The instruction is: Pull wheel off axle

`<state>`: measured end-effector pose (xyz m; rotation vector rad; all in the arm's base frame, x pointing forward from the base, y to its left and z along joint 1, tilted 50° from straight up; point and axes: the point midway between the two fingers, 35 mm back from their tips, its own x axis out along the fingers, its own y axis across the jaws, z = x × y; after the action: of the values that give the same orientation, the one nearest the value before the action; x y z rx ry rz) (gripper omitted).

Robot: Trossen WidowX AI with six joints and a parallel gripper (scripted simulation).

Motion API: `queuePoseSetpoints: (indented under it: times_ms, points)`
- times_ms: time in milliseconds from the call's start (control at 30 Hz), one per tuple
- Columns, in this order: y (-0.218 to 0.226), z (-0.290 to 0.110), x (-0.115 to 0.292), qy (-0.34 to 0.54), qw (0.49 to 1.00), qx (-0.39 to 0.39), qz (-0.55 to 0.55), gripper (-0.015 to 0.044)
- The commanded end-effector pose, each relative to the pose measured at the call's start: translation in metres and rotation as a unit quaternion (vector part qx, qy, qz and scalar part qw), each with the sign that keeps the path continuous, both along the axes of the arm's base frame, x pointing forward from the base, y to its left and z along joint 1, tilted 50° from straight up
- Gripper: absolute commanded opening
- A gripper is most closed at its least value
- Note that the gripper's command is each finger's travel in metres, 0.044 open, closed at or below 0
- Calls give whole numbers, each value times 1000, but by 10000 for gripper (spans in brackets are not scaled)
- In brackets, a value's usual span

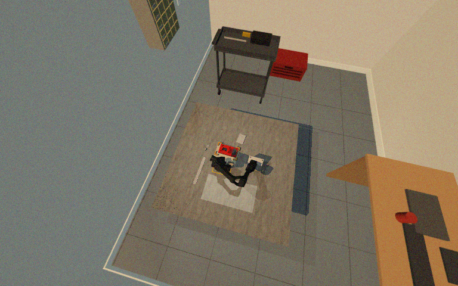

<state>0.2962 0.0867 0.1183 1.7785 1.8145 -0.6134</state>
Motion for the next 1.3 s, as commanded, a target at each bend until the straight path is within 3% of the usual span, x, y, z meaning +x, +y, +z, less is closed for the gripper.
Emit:
queuePoseSetpoints:
  times_ms: [0,100,267,1267]
  points:
    - [-12,-2,-11,2,1000,-4,0,379]
    - [-39,-1,-37,3,1000,-9,1,440]
    - [-66,3,-78,3,1000,-2,5,440]
    - [-66,3,-80,3,1000,-2,5,440]
